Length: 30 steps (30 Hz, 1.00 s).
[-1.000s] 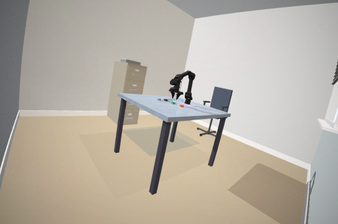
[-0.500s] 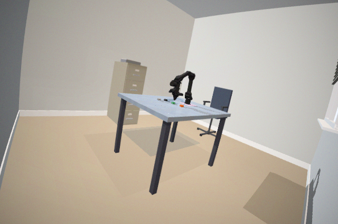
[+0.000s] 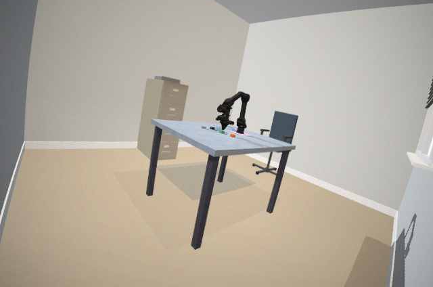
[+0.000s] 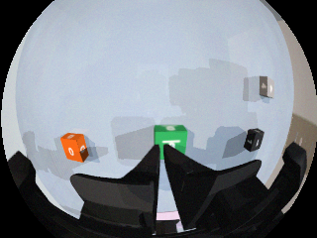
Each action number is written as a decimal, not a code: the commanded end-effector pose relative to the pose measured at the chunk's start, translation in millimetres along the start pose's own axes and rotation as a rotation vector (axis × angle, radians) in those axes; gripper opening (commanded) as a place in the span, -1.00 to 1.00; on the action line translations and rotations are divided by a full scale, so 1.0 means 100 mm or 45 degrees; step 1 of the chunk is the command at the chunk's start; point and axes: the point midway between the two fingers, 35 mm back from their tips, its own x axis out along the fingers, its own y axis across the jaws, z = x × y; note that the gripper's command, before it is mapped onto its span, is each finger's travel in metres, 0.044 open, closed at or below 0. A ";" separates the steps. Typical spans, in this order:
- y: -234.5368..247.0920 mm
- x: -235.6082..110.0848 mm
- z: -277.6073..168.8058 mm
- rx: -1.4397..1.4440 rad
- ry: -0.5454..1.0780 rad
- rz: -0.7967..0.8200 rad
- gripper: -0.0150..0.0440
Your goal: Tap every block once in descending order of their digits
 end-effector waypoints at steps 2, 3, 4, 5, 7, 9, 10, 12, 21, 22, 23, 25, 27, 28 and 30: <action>0.00 0.09 -0.01 0.008 0.002 -0.002 -0.42; 0.00 0.11 -0.01 0.008 0.002 -0.002 -0.42; 0.00 0.12 -0.01 0.008 0.002 -0.002 -0.42; 0.00 0.13 -0.01 0.008 0.002 -0.002 -0.42; 0.00 0.14 -0.01 0.008 0.002 -0.002 -0.42; 0.00 0.14 -0.01 0.008 0.002 -0.002 -0.42; 0.00 0.14 -0.01 0.008 0.002 -0.002 -0.42; 0.00 0.10 -0.01 0.000 0.001 0.000 -0.42; 0.00 -0.24 0.00 0.008 0.002 -0.002 -0.42; 0.00 -0.35 0.02 0.008 0.002 -0.002 -0.42; 0.00 -0.49 0.02 0.008 0.002 -0.002 -0.42; 0.00 -0.77 0.02 0.008 0.002 -0.002 -0.42; 0.00 -0.94 0.00 0.008 0.002 -0.002 -0.42; 0.00 -0.97 -0.01 0.008 0.002 -0.002 -0.42; 0.00 -0.97 -0.01 0.008 0.002 -0.002 -0.42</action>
